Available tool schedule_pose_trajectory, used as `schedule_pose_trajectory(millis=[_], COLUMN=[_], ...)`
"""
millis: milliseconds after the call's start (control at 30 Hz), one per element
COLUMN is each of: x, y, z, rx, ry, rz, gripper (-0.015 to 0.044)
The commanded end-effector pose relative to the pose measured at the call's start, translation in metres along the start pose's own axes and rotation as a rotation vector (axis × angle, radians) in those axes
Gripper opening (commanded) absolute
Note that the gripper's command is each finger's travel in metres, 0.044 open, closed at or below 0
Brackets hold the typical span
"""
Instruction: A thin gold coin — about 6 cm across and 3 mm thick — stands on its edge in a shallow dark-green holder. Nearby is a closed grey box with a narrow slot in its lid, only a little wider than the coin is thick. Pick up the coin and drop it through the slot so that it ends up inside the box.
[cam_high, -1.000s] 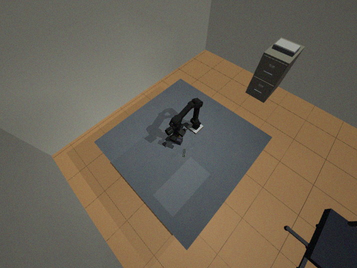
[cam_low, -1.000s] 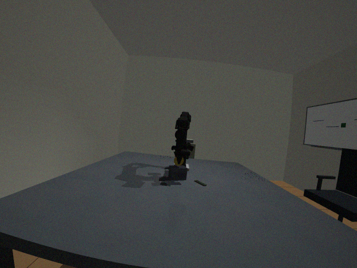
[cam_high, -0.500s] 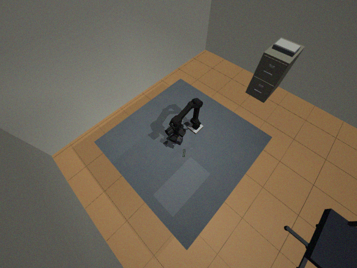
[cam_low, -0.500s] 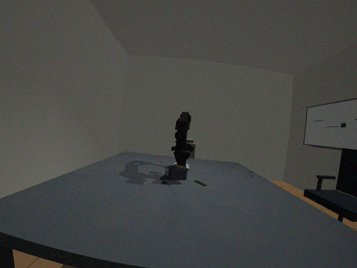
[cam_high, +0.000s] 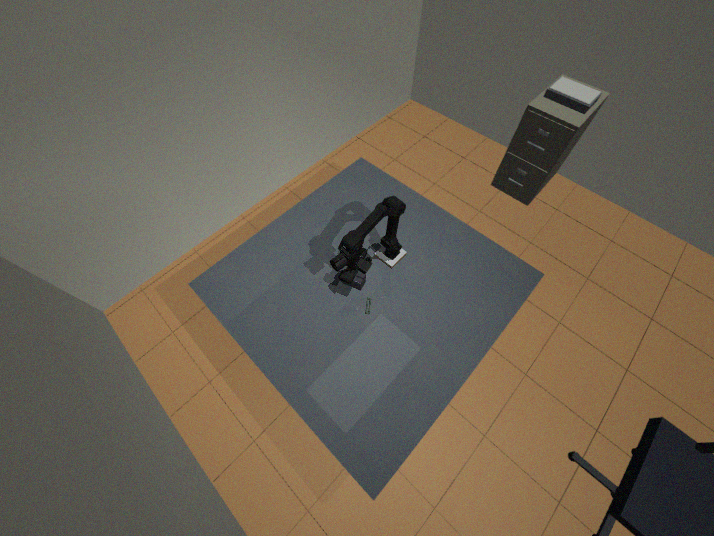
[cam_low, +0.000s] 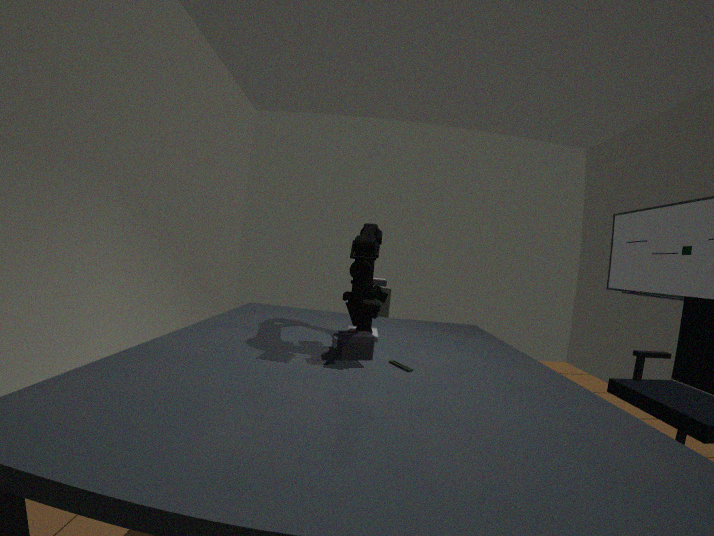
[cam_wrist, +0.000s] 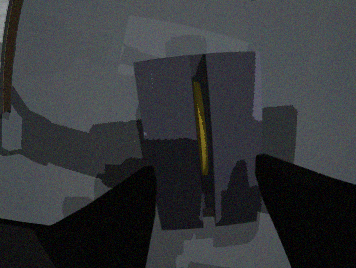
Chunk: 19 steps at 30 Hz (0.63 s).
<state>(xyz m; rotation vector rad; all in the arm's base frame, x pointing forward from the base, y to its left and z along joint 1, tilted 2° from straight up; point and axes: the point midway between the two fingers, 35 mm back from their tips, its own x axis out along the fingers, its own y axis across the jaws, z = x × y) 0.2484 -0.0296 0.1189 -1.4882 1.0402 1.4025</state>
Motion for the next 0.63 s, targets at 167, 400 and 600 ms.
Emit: schedule_pose_trajectory(millis=[167,400,600], x=[-0.030,-0.057,-0.057], y=[0.000,0.003,0.003], z=[0.000,0.001,0.001], rx=[0.000,0.000,0.000], ry=[0.002,0.000,0.000], rz=[-0.004,-0.001,-0.001], gripper=[0.0440,0.0440,0.0440])
